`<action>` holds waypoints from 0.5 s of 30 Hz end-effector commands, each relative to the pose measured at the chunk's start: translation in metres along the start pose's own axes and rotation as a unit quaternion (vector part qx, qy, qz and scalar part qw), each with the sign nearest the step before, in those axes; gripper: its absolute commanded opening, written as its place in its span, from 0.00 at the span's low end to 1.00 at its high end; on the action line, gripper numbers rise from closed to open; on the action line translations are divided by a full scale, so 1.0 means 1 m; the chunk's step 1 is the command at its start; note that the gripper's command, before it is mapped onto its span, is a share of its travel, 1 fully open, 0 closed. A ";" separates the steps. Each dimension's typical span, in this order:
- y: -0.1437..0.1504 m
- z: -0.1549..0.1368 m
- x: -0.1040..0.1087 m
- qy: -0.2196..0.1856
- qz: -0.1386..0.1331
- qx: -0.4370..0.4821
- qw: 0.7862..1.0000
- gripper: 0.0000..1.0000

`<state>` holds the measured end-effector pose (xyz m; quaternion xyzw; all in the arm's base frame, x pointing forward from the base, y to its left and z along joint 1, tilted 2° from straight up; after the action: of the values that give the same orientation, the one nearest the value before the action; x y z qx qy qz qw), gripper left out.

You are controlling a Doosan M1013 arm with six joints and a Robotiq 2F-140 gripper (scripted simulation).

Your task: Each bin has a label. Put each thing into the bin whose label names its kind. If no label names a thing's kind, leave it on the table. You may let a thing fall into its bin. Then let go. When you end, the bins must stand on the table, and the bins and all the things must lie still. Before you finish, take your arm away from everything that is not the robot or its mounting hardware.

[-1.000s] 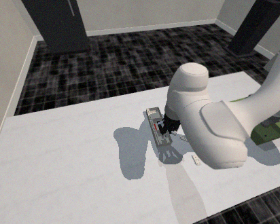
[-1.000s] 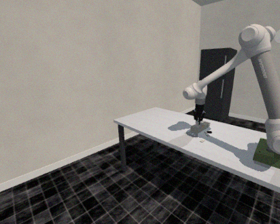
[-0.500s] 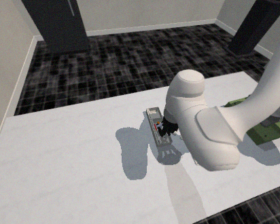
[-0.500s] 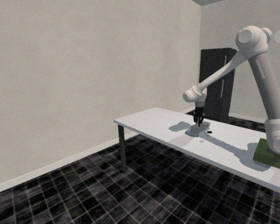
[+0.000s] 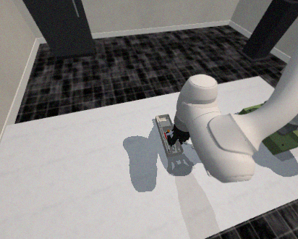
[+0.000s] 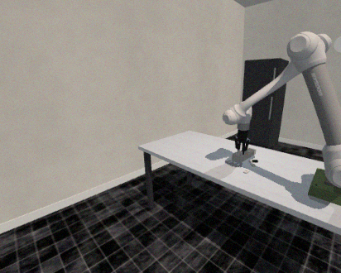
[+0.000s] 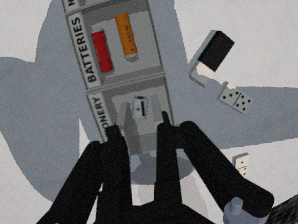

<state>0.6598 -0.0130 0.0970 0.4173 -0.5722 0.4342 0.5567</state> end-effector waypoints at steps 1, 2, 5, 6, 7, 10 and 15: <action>0.000 0.000 0.000 0.000 0.000 0.000 1.000 0.18; 0.000 0.000 0.000 0.000 0.000 0.000 1.000 0.18; 0.000 0.000 0.000 0.000 0.000 0.000 1.000 0.18; 0.000 0.000 0.000 0.000 0.000 0.000 1.000 0.18; 0.000 0.000 0.000 0.000 0.000 0.000 1.000 0.18; 0.000 0.000 0.000 0.000 0.000 0.000 1.000 0.18; 0.000 0.000 0.004 0.000 0.000 0.000 1.000 0.18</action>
<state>0.6598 -0.0130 0.0986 0.4173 -0.5722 0.4342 0.5567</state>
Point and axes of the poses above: the point where the finger pads meet when closed, its own x axis back along the fingers, its own y axis across the jaws, z = x × y, the point moved 9 cm from there along x, back along the fingers, and after that the axes turned 13 degrees about -x, right-handed, at the moved point
